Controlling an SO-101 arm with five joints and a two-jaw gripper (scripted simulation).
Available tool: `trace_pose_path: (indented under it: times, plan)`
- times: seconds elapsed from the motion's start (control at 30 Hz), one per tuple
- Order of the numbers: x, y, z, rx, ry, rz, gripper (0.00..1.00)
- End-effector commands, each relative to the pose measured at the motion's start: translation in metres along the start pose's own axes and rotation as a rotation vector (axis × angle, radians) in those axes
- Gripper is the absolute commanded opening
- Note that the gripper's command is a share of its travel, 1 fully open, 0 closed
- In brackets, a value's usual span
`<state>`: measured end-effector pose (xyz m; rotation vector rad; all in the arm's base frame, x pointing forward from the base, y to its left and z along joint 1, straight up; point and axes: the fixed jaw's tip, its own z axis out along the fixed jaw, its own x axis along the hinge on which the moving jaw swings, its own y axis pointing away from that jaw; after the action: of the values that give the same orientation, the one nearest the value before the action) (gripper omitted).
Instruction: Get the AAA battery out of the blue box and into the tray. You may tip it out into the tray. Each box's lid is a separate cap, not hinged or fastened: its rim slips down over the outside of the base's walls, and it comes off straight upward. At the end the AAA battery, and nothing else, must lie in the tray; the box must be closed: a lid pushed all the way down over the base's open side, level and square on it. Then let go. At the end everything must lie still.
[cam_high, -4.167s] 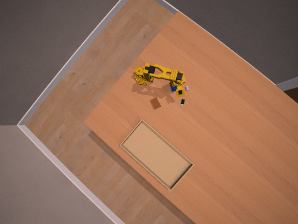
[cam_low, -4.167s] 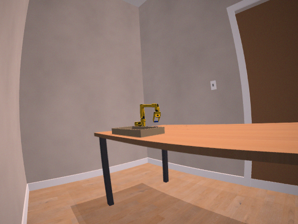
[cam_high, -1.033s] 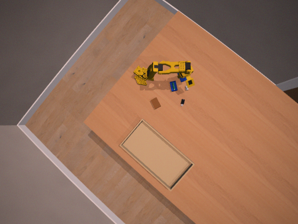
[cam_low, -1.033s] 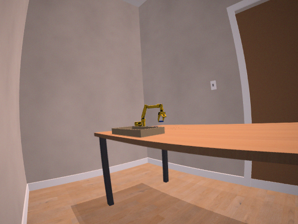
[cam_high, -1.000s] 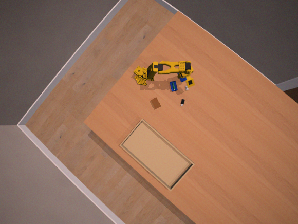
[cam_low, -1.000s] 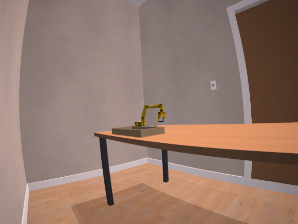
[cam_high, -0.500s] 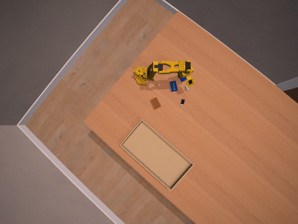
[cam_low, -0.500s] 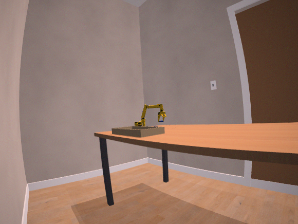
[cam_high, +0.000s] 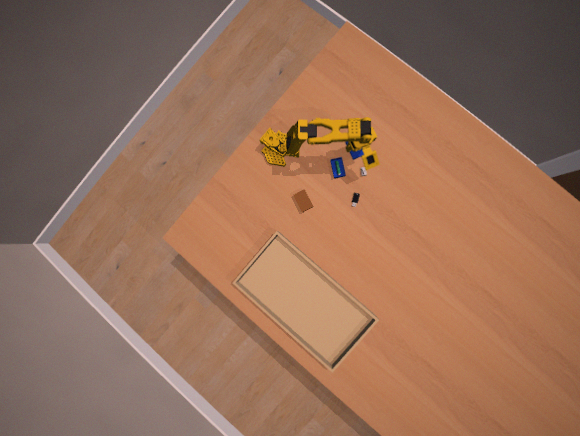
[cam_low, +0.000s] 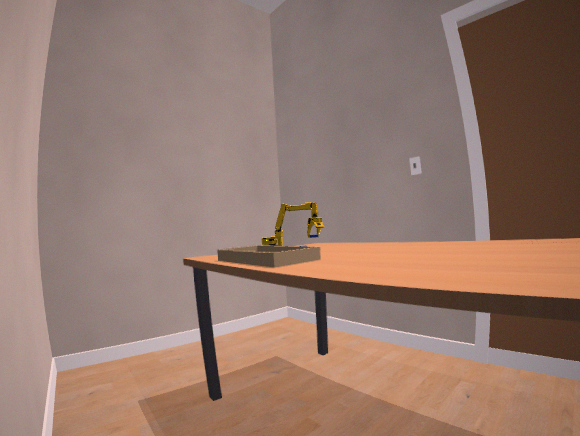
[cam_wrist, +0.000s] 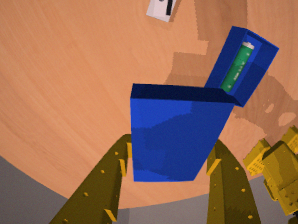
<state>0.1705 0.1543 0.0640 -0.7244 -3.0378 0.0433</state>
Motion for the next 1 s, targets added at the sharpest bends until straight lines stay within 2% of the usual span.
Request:
trace_pose_path:
  times: [0.0,0.97]
  plan:
    - [0.0004,0.0055,-0.0108,-0.05,-0.019,0.0,0.22]
    - [0.0001,0.0064,-0.0119,-0.061,-0.023,0.0,0.22]
